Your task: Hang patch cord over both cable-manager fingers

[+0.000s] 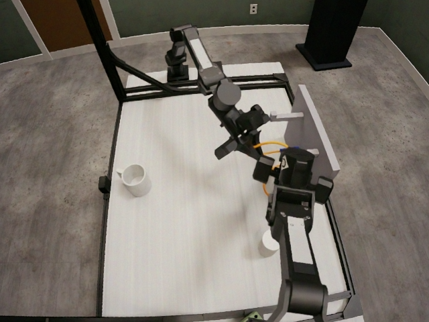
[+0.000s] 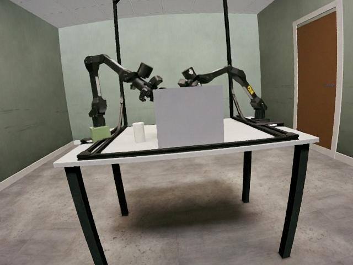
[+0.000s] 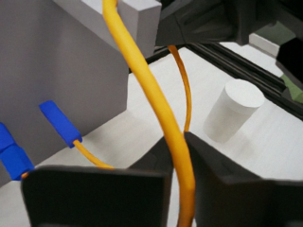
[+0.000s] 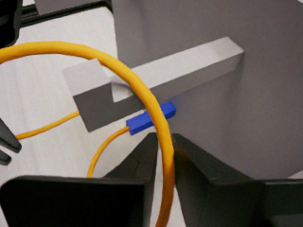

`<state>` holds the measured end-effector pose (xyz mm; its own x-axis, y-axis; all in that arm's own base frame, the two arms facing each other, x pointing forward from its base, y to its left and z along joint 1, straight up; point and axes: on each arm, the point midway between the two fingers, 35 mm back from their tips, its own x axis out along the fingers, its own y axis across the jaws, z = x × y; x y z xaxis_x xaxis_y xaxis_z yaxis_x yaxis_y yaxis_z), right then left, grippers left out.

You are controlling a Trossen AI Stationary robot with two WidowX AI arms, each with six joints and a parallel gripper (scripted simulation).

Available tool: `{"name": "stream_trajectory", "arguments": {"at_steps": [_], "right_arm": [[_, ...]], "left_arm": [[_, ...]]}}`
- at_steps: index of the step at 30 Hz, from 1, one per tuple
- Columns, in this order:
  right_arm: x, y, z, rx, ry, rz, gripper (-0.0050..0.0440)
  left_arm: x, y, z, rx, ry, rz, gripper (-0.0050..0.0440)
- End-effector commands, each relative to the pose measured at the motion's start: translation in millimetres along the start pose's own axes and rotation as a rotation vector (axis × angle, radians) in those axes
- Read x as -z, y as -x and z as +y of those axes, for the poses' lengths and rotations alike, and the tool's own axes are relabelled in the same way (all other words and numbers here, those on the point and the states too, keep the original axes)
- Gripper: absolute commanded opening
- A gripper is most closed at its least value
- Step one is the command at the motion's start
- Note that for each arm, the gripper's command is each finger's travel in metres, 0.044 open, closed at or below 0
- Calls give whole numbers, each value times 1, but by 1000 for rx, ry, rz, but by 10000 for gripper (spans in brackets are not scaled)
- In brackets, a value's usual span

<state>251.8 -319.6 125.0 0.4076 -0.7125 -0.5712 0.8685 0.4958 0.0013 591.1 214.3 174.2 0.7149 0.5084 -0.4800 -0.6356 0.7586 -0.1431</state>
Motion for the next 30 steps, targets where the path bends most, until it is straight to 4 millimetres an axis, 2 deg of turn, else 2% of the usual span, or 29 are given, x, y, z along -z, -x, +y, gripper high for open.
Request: {"name": "stream_trajectory", "arguments": {"at_steps": [1, 30], "right_arm": [[-7, 3, 0, -2, -2, -18, 40], [-7, 3, 0, -2, -2, -18, 40]], "left_arm": [[-13, 7, -4, 4, 11, -23, 25], [-17, 13, -1, -43, 18, 0, 25]]}}
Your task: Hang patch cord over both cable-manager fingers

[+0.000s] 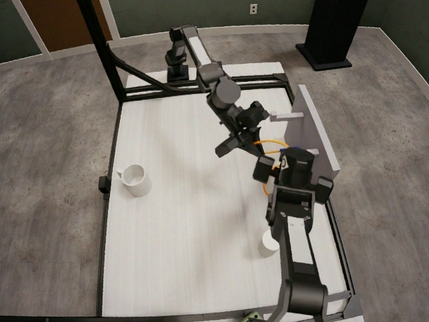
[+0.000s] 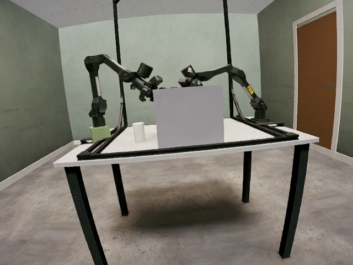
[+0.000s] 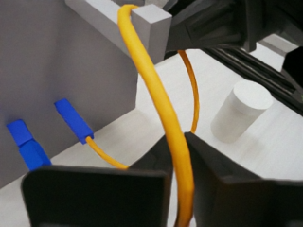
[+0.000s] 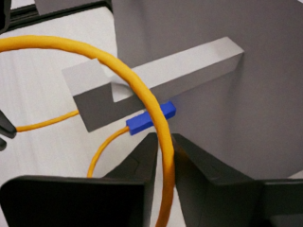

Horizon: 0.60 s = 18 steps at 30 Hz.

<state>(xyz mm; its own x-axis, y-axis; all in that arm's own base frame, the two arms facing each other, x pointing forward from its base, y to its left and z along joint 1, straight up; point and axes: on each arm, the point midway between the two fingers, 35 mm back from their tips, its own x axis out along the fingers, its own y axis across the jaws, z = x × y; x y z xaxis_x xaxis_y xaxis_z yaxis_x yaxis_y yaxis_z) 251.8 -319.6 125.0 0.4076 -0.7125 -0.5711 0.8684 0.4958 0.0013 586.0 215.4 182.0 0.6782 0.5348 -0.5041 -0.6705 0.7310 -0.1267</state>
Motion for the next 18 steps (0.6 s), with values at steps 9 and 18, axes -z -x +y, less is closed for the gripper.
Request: {"name": "stream_trajectory", "arguments": {"at_steps": [9, 18], "right_arm": [[-7, 3, 0, -2, -2, -18, 40], [-7, 3, 0, -2, -2, -18, 40]], "left_arm": [[-12, 8, -3, -8, 12, -15, 25], [-14, 10, -2, -23, 14, -9, 25]]}}
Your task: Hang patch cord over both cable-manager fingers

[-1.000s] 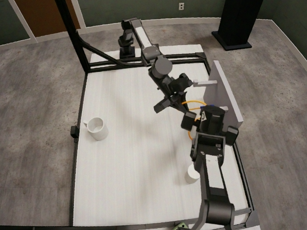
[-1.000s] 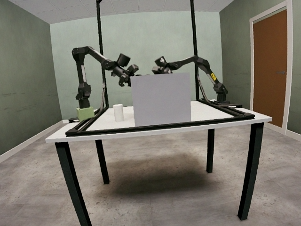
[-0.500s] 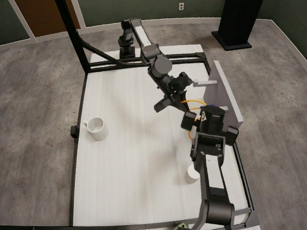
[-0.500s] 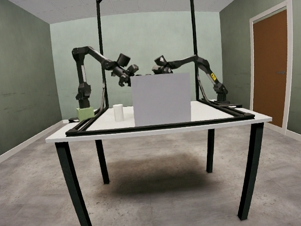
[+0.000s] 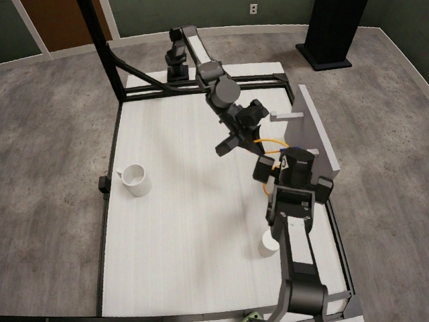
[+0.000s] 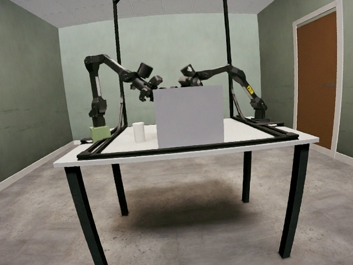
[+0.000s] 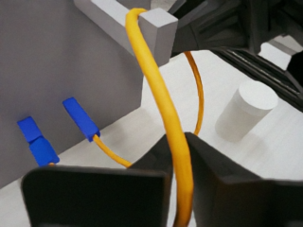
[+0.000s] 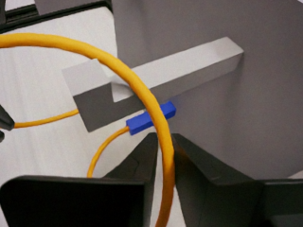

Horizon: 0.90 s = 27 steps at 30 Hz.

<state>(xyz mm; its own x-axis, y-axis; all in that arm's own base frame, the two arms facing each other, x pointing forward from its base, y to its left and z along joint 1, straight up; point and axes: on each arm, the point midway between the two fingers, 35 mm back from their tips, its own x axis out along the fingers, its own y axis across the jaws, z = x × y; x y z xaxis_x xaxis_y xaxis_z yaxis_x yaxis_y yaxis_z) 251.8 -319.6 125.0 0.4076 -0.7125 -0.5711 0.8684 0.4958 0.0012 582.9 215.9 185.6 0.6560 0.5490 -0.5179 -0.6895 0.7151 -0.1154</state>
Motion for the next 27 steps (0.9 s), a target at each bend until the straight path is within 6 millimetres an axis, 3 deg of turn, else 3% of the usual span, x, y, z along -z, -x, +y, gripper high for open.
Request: {"name": "stream_trajectory", "arguments": {"at_steps": [1, 27], "right_arm": [[-7, 3, 0, -2, -2, -18, 40], [-7, 3, 0, -2, -2, -18, 40]], "left_arm": [[-11, 7, -4, 5, 11, -21, 25], [-14, 12, -1, -32, 14, -5, 25]]}}
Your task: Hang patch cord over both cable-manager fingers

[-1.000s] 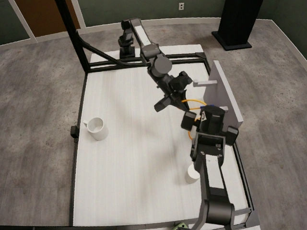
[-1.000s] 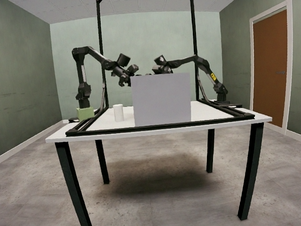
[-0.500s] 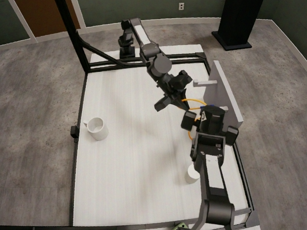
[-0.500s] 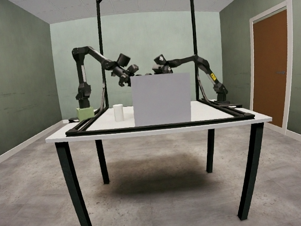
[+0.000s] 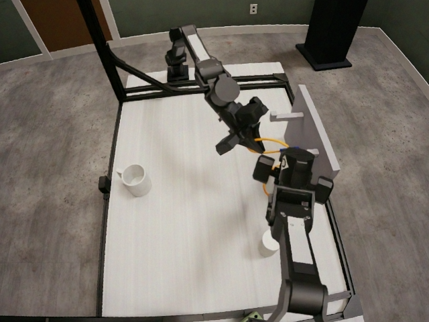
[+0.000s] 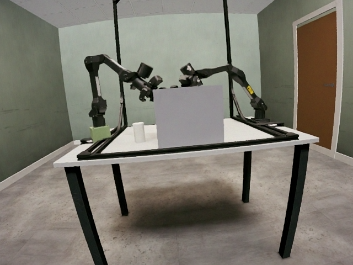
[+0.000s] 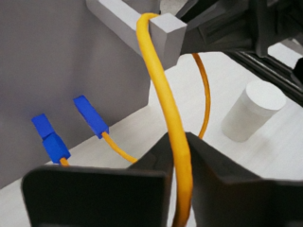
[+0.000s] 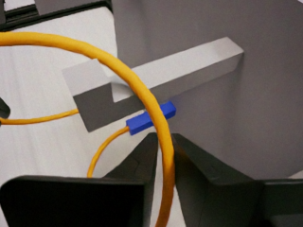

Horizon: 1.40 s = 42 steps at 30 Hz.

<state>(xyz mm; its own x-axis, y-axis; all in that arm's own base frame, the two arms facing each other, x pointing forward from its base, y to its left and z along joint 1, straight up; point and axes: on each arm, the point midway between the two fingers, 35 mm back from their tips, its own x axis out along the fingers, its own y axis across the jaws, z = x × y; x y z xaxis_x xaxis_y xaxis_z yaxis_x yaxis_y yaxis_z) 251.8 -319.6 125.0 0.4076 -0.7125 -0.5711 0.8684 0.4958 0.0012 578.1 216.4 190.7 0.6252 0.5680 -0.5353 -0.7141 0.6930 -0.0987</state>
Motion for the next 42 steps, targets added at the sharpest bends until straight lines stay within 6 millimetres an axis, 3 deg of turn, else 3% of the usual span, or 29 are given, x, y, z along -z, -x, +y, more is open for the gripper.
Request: {"name": "stream_trajectory", "arguments": {"at_steps": [1, 42], "right_arm": [[-7, 3, 0, -2, -2, -18, 40], [-7, 3, 0, -2, -2, -18, 40]], "left_arm": [[-11, 7, -4, 4, 12, -20, 25], [-15, 16, 1, -47, 15, -1, 25]]}}
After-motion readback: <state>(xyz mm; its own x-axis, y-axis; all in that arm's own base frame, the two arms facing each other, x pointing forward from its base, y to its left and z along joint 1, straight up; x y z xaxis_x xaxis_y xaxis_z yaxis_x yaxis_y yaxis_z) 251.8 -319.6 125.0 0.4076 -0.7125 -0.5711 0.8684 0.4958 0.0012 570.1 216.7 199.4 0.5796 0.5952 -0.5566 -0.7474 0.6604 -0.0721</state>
